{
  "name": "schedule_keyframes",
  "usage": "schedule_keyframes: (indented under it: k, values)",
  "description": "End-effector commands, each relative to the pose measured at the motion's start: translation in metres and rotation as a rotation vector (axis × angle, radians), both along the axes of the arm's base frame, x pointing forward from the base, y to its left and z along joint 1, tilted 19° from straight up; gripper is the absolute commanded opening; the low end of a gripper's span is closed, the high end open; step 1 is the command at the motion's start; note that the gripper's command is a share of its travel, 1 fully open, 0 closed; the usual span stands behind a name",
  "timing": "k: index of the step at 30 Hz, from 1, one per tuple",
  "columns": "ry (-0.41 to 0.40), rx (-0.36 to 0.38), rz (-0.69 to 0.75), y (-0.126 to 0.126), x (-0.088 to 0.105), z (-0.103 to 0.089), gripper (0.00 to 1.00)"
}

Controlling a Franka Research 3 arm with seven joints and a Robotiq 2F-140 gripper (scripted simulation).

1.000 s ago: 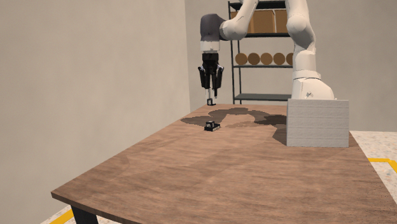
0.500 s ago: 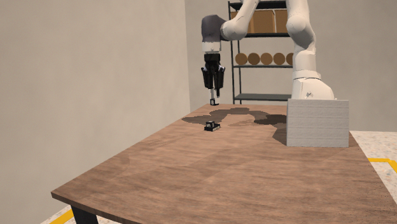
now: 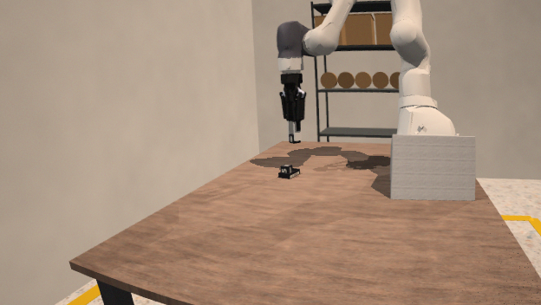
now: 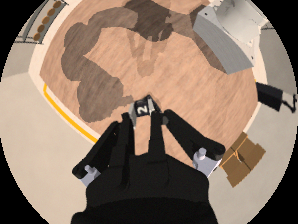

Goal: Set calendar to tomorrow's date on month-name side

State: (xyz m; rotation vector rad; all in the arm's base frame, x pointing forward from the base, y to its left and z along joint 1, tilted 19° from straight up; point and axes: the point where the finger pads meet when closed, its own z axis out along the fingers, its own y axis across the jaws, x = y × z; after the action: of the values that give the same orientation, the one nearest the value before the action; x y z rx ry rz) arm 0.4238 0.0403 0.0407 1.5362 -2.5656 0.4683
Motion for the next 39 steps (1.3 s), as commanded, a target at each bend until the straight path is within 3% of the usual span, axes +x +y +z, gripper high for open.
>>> schedule_keyframes:
  k: [1, 5, 39]
  values:
    - [-0.066, 0.003, -0.161, -0.004, 0.000, 0.001, 0.16]
    - [-0.072, 0.004, -0.178, -0.005, 0.000, 0.001, 0.16]
    - [-0.271, 0.045, -0.762, -0.040, -0.003, 0.010, 0.16]
